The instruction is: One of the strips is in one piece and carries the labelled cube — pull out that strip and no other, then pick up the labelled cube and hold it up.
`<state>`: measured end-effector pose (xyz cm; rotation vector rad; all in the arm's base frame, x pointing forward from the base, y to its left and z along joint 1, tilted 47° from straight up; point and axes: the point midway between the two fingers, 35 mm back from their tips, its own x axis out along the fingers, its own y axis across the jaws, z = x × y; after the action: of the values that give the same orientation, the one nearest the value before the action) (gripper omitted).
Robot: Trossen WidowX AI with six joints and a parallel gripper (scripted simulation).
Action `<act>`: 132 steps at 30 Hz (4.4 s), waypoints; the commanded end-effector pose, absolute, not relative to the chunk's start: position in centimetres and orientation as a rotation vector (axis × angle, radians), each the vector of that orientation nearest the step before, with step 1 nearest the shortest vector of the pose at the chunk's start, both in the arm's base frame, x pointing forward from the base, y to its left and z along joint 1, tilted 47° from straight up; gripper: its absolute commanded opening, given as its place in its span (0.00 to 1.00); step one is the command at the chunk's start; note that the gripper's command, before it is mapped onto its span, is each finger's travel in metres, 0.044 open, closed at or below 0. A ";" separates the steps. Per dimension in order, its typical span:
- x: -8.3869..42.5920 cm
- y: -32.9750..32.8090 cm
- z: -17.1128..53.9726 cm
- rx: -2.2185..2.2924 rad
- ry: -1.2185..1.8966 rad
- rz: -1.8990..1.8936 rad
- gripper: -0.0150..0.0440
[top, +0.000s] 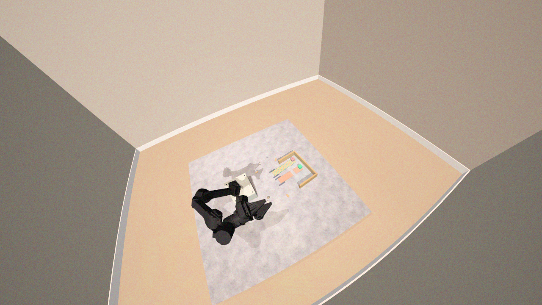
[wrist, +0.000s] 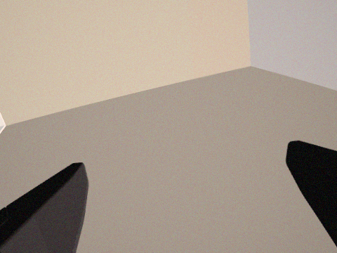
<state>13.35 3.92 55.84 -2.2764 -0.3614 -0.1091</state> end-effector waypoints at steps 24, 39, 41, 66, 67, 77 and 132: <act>37.9 -1.6 37.3 -1.449 0.023 0.049 0.93; 39.9 2.6 15.2 -0.996 0.350 -0.057 0.93; 38.6 3.0 12.4 -0.944 0.387 -0.090 0.93; 30.9 2.8 4.1 -0.776 0.478 -0.256 0.93; 30.9 2.8 4.1 -0.776 0.478 -0.256 0.93; 31.8 2.9 2.8 -0.770 0.536 -0.244 0.75; 37.9 -1.1 -9.0 -0.790 1.447 -0.481 0.25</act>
<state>37.84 -0.50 -8.52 -0.7839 1.4438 -0.4810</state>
